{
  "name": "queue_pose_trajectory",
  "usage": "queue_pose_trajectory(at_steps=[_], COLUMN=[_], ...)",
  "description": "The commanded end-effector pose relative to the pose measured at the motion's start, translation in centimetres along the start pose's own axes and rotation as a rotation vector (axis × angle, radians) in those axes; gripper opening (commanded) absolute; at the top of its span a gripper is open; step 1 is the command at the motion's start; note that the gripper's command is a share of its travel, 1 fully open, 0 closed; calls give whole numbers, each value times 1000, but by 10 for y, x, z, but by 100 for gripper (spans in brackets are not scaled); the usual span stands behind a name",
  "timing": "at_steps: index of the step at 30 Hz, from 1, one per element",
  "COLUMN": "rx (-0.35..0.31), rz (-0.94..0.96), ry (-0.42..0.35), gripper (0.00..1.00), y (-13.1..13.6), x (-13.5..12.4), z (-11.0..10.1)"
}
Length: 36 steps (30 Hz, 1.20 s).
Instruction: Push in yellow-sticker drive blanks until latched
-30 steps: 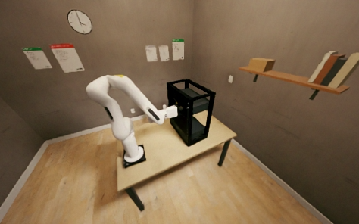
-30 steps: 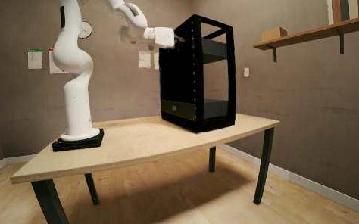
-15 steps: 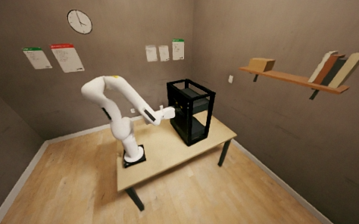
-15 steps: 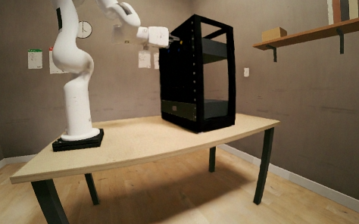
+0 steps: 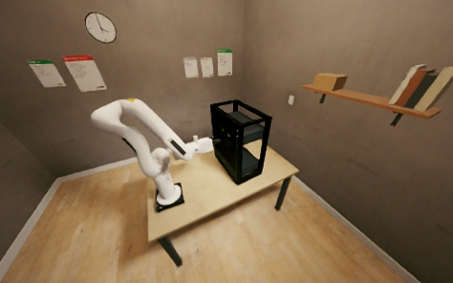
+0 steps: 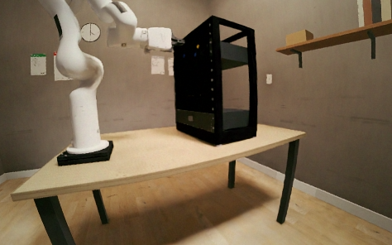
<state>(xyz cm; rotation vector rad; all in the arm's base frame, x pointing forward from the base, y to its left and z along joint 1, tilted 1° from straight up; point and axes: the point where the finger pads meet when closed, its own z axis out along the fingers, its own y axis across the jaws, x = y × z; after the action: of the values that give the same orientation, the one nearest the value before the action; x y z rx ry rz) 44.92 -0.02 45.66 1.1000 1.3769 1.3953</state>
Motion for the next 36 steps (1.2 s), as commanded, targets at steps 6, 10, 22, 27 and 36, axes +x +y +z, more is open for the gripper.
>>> queue_pose_trajectory(at_steps=[6,10,22,27,36], rx=[-1,-1,-1,-1,-1], rz=[0,0,0,0,0], ry=[2,2,2,2,2], gripper=[0,0,0,0,0], y=[2,2,2,2,2], x=[0,0,0,-1,-1], z=[-7,-17,-71,-101,-135])
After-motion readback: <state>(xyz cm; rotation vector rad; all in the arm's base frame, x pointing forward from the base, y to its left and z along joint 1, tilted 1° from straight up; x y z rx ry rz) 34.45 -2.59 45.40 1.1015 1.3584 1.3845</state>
